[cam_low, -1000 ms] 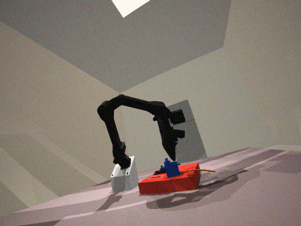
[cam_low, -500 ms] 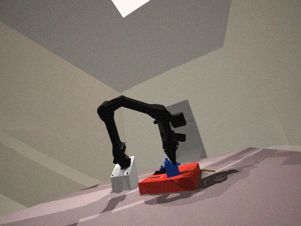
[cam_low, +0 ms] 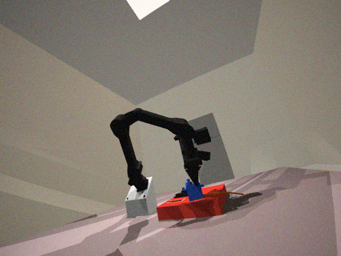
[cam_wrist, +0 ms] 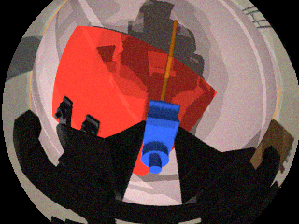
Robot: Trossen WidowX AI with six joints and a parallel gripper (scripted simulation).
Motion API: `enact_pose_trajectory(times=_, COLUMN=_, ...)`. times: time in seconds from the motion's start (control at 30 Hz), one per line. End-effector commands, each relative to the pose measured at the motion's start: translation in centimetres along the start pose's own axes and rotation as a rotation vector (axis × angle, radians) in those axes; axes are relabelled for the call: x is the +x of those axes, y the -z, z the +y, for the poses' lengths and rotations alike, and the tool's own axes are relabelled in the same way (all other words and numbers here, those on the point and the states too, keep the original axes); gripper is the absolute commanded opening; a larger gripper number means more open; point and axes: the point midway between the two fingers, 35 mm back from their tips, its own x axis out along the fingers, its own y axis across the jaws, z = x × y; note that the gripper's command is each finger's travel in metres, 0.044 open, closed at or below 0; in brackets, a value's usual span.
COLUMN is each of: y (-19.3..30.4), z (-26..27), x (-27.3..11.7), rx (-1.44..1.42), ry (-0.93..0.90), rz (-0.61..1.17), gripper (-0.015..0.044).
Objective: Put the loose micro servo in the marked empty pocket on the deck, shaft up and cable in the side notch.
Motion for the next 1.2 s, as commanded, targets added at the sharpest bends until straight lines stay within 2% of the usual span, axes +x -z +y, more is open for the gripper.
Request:
enact_pose_trajectory(times=0.0, y=-0.1, z=0.0, x=-1.2, rx=0.0, ry=0.0, rz=-0.006, gripper=0.0)
enact_pose_trajectory(times=0.13, y=0.4, z=0.1, x=-2.8, rx=0.0, ry=0.0, rz=-0.005, gripper=0.0)
enact_pose_trajectory(times=0.87, y=1.0, z=2.0, x=-2.8, rx=-0.006, ry=-0.001, rz=-0.005, gripper=0.0)
enact_pose_trajectory(times=1.17, y=1.0, z=2.0, x=-2.8, rx=-0.256, ry=0.0, rz=-0.005, gripper=0.0)
